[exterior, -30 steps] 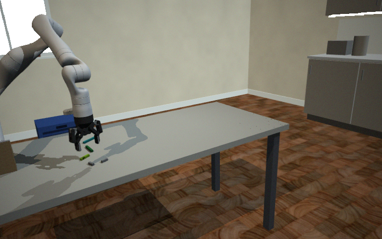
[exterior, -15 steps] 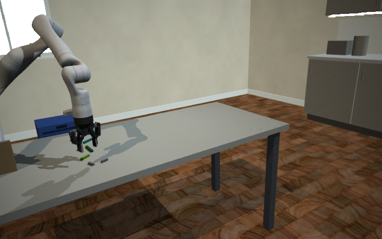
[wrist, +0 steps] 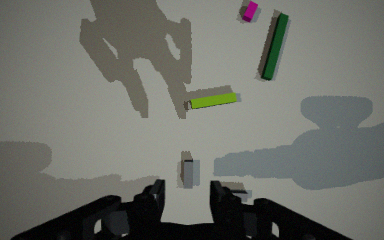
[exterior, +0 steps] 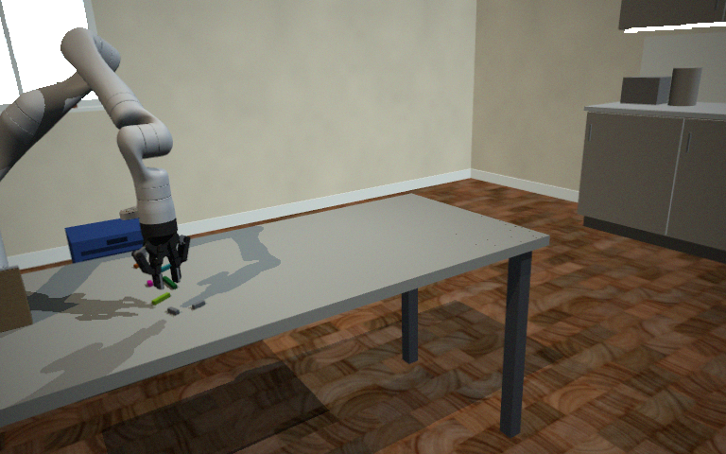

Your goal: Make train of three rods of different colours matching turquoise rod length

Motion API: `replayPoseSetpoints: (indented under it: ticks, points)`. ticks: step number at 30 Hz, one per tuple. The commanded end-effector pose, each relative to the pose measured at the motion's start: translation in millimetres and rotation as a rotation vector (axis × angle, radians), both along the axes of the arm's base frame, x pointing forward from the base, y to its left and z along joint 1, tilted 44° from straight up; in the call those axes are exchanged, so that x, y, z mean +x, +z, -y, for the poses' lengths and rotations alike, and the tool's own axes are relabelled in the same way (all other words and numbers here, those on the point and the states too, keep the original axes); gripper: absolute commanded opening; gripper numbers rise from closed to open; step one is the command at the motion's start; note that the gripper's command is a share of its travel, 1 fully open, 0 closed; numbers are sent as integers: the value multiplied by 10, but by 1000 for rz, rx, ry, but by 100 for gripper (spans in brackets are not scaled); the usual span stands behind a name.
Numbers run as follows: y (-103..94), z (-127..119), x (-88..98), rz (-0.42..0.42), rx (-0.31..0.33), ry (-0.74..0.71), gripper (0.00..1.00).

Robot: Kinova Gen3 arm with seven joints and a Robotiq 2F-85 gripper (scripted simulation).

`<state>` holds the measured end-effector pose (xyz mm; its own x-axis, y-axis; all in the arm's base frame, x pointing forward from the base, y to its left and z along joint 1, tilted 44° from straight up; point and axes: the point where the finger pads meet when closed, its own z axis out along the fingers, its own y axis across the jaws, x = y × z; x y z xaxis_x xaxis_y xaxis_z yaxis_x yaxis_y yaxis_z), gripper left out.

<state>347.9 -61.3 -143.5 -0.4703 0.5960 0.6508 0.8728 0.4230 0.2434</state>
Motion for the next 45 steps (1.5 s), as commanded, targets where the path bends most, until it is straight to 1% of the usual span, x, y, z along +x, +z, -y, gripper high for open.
replayPoseSetpoints:
  ticks: [1,20,33,45]
  points:
    - [4,9,5,1,-1,-1,24]
    - [-35,-26,0,2,-1,0,24]
    - [-137,-119,-14,2,-1,0,24]
    - [-274,-244,-34,2,-1,0,24]
